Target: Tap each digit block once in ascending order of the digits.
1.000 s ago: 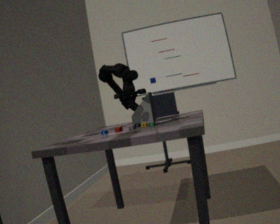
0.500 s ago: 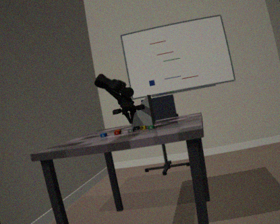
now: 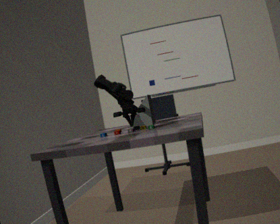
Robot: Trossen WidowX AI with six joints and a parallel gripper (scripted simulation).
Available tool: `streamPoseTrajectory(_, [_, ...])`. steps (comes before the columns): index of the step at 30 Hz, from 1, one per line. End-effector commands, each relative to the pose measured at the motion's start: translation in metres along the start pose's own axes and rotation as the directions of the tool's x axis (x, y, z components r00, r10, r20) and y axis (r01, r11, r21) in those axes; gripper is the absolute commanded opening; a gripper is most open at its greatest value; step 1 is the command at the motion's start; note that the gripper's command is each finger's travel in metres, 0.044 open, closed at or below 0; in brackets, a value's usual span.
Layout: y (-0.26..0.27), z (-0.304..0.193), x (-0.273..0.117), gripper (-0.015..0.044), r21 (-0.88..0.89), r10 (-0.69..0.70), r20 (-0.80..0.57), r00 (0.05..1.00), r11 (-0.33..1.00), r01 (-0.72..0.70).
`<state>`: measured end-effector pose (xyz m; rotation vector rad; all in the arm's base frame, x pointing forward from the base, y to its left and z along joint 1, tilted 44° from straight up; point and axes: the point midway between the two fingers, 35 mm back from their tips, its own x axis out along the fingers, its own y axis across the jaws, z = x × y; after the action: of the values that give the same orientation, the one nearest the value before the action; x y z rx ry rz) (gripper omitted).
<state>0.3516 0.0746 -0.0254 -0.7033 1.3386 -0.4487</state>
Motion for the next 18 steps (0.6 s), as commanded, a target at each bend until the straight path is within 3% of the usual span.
streamPoseTrajectory(1, [0.0, 0.0, 0.006, 0.002, -0.007, -0.004, 0.003, 1.0, 1.0, 0.004])
streamPoseTrajectory(13, [-0.001, -0.001, 0.018, 0.002, -0.007, -0.005, 0.003, 1.0, 1.0, 0.005])
streamPoseTrajectory(18, [0.0, -0.001, -0.013, 0.002, -0.007, -0.004, 0.002, 1.0, 1.0, 0.004])
